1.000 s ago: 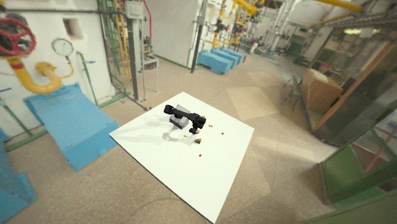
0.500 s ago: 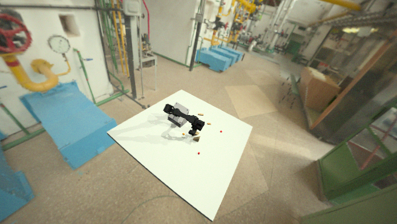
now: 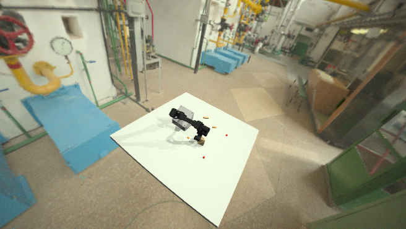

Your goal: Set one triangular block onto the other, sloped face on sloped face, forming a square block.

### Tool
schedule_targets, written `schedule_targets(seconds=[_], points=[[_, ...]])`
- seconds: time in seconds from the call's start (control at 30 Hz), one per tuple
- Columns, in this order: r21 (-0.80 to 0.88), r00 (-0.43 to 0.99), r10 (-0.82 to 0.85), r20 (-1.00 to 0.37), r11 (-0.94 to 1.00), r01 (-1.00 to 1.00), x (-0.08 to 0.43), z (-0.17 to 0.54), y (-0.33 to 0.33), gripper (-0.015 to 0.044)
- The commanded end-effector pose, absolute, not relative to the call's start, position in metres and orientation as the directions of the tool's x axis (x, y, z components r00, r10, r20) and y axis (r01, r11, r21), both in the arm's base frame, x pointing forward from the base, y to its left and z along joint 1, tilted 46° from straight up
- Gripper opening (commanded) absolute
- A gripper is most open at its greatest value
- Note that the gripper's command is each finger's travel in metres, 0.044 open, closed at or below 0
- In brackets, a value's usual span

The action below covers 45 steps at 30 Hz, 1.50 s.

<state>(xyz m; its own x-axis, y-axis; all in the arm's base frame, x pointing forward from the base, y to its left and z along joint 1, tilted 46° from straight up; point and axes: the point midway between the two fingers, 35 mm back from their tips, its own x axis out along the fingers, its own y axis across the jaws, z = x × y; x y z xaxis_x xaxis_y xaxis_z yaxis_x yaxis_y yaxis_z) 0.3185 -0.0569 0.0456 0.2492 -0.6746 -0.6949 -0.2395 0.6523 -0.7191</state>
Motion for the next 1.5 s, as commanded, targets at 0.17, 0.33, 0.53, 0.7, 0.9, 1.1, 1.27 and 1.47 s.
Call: schedule_targets(seconds=[0.17, 0.33, 0.53, 0.7, 0.9, 1.1, 1.27, 1.47], points=[[-0.712, 0.244, -0.669, -0.702, 0.652, -0.26, 0.317, 0.0419, -0.0572, 0.0], [-0.712, 0.244, -0.669, -0.702, 0.652, -0.26, 0.317, 0.0419, -0.0572, 0.0], [-0.712, 0.244, -0.669, -0.702, 0.653, -0.261, 0.317, 0.0416, -0.0571, 0.0], [-0.71, 0.244, -0.667, -0.705, 0.653, -0.264, 0.3169, 0.041, -0.0569, 0.0], [-0.709, 0.243, -0.666, -0.705, 0.654, -0.265, 0.3169, 0.0407, -0.0568, 0.0], [-0.709, 0.243, -0.666, -0.705, 0.654, -0.266, 0.3168, 0.0402, -0.0565, 0.0], [-0.709, 0.243, -0.666, -0.705, 0.654, -0.266, 0.3175, 0.0391, -0.0574, 0.0], [-0.709, 0.243, -0.666, -0.705, 0.654, -0.266, 0.3193, 0.0365, -0.0596, 0.0]])
